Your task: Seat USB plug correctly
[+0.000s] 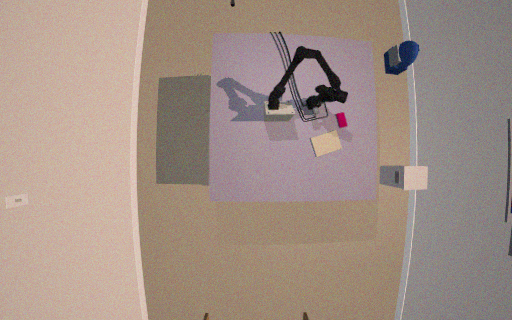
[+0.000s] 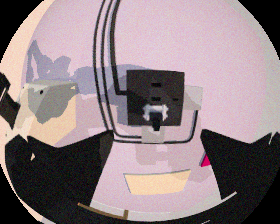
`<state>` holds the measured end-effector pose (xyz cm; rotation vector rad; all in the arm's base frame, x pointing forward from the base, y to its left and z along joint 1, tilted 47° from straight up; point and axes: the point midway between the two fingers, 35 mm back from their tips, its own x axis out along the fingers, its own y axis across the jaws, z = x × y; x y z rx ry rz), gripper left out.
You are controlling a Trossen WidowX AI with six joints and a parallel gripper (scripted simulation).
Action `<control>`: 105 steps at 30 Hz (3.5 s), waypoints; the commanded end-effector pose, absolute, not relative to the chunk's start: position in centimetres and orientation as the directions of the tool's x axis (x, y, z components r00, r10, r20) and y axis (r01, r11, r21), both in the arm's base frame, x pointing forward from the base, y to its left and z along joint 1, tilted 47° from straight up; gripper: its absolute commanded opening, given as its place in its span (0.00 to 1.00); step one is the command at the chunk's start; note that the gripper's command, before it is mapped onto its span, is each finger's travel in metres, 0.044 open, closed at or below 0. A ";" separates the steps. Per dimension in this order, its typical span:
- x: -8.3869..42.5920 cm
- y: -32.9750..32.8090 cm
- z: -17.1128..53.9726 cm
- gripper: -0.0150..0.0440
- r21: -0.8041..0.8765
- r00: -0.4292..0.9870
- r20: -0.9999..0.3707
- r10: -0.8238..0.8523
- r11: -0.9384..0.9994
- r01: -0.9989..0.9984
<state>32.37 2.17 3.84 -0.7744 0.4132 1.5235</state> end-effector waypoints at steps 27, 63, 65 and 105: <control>32.4 3.4 2.7 0.60 -0.189 0.041 -0.686 0.727 -0.124 -0.974; 32.3 2.9 3.1 0.25 -0.188 0.040 -0.686 0.727 -0.124 -0.974; 32.3 2.8 3.2 0.25 -0.188 0.040 -0.686 0.727 -0.124 -0.974; 32.2 1.3 4.6 0.25 -0.166 0.037 -0.684 0.729 -0.105 -0.981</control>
